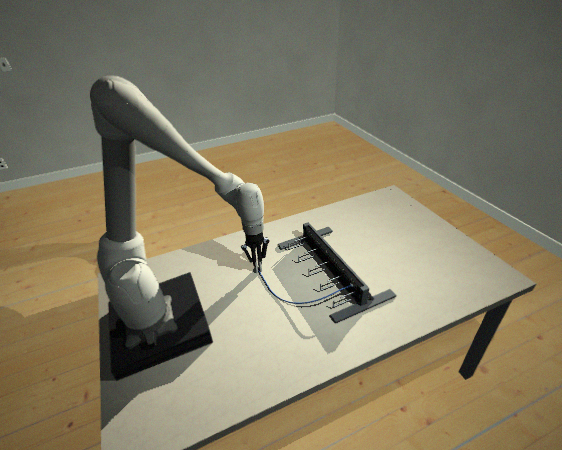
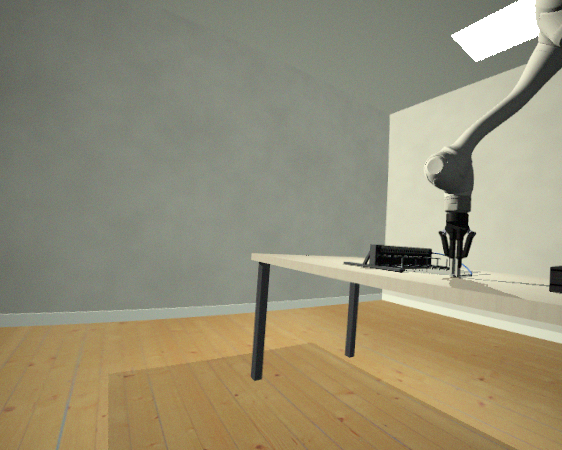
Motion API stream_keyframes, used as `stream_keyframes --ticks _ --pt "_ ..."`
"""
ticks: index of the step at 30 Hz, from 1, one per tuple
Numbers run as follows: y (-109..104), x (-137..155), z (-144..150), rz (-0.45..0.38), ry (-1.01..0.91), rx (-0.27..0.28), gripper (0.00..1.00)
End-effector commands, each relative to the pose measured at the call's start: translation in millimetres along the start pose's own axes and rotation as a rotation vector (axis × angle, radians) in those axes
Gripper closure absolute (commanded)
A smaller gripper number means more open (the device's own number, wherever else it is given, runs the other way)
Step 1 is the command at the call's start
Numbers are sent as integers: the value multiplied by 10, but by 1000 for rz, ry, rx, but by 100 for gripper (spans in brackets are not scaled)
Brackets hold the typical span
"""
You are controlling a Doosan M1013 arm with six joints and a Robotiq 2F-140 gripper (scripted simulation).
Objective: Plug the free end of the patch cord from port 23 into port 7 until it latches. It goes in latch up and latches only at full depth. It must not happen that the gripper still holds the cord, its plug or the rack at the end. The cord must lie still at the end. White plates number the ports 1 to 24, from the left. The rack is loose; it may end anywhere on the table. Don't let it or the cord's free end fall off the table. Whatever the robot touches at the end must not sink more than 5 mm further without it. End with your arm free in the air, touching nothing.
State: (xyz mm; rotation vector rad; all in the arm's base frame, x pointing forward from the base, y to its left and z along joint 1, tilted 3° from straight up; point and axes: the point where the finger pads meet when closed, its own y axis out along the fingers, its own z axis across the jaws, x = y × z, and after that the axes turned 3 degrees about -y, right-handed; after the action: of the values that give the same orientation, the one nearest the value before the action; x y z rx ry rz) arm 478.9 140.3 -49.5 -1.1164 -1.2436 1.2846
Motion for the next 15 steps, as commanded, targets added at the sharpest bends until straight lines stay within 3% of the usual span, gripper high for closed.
stream_keyframes --ticks 1,15 --pt "0 1 0 0 0 0 100" --pt "-59 1 0 0 0 0 100"
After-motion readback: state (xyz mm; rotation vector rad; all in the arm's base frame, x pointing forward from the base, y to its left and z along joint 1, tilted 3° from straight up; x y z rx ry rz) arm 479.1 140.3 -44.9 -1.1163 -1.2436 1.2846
